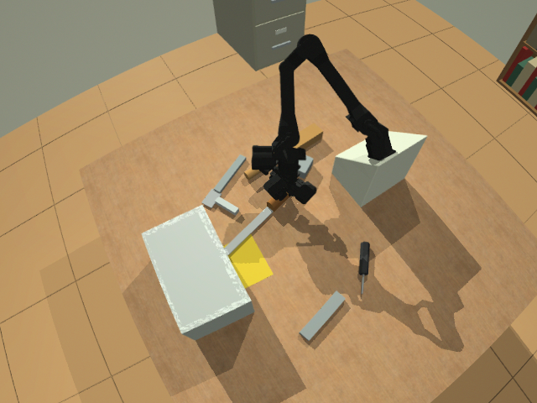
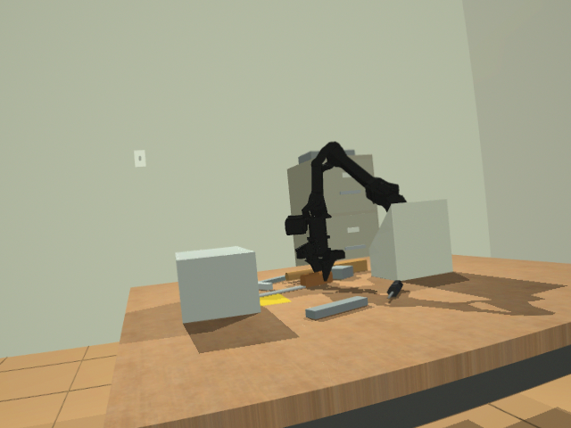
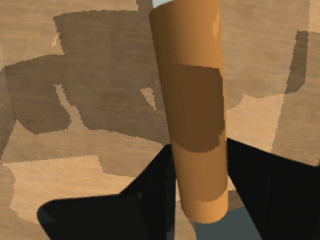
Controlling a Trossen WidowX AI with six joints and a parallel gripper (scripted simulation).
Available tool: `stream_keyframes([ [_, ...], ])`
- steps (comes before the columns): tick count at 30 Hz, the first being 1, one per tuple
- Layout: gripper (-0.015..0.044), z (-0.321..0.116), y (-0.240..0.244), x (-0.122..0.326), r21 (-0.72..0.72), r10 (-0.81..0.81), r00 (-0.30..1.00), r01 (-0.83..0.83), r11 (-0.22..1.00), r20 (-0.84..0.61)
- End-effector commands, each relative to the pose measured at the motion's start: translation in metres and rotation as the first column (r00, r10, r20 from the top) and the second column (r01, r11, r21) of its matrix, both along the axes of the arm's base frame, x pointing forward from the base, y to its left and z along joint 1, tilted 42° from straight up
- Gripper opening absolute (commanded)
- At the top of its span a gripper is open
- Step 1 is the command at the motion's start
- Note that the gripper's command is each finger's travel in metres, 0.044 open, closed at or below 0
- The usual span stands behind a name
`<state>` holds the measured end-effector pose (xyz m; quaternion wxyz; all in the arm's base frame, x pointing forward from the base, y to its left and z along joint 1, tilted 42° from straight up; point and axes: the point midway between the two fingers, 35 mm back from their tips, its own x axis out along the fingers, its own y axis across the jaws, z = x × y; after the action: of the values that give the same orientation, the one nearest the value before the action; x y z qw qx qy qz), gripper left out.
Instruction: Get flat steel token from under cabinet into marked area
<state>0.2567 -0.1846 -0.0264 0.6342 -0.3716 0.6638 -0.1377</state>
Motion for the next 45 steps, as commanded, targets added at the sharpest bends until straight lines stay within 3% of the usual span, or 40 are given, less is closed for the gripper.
stream_keyframes([
  [1, 0.0000, 0.0000, -0.0027, -0.0080, 0.004, 0.000, 1.000, 0.000, 1.000, -0.006],
  [12, 0.0000, 0.0033, -0.0051, -0.0129, 0.001, -0.001, 1.000, 0.001, 1.000, -0.001],
  [19, 0.0184, 0.0030, -0.0052, -0.0131, 0.001, -0.001, 1.000, 0.001, 1.000, -0.001],
  [25, 0.0200, 0.0030, -0.0052, -0.0131, 0.001, -0.001, 1.000, 0.001, 1.000, -0.001],
  [28, 0.0270, 0.0031, -0.0052, -0.0131, 0.004, -0.003, 1.000, 0.003, 1.000, -0.004],
  [43, 0.0270, 0.0018, -0.0071, -0.0135, 0.003, -0.004, 1.000, 0.004, 1.000, -0.003],
  [45, 0.0217, 0.0035, -0.0051, -0.0127, 0.003, 0.000, 1.000, 0.000, 1.000, -0.005],
])
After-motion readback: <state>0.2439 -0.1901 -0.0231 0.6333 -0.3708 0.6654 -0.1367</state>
